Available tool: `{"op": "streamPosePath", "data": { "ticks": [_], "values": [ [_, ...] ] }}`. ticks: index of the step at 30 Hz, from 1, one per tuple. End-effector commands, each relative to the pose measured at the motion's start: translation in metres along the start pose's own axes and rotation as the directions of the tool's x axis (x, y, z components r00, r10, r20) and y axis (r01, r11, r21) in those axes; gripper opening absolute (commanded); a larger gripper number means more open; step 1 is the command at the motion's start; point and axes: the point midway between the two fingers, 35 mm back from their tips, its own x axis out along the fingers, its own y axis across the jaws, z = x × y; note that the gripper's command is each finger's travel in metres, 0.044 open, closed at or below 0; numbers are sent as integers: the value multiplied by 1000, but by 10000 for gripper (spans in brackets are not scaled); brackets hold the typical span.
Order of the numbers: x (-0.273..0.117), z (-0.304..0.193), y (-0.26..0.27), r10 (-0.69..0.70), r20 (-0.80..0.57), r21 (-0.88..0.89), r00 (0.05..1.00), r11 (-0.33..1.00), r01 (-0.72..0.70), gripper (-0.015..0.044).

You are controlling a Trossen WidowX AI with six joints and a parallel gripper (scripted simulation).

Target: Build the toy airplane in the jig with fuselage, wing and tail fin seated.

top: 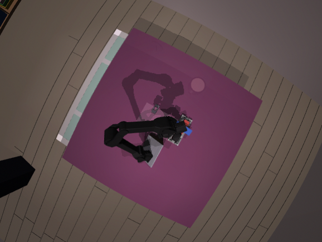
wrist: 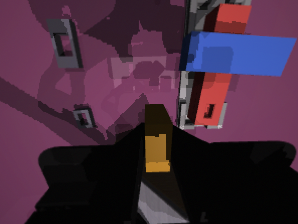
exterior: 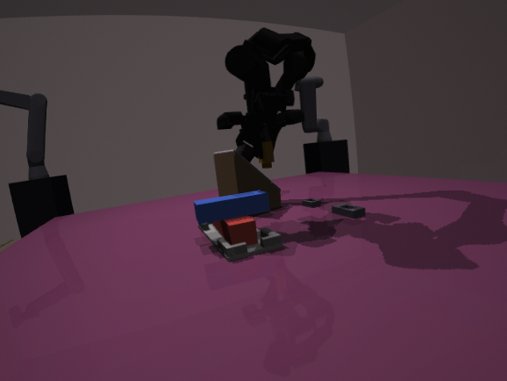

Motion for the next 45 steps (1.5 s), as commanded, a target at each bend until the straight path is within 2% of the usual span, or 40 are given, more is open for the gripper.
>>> {"op": "streamPosePath", "data": {
  "ticks": [1, 33, 36, 45],
  "values": [
    [2, 1, -14, -7, -3, 3, 1000, 1000, 7, 0],
    [36, -20, -107, 5, -16, 67, 1000, 998, -3, 0],
    [36, -20, -107, 5, -16, 67, 1000, 998, -3, 65],
    [36, -20, -107, 5, -16, 67, 1000, 998, -3, 65]
  ]
}}
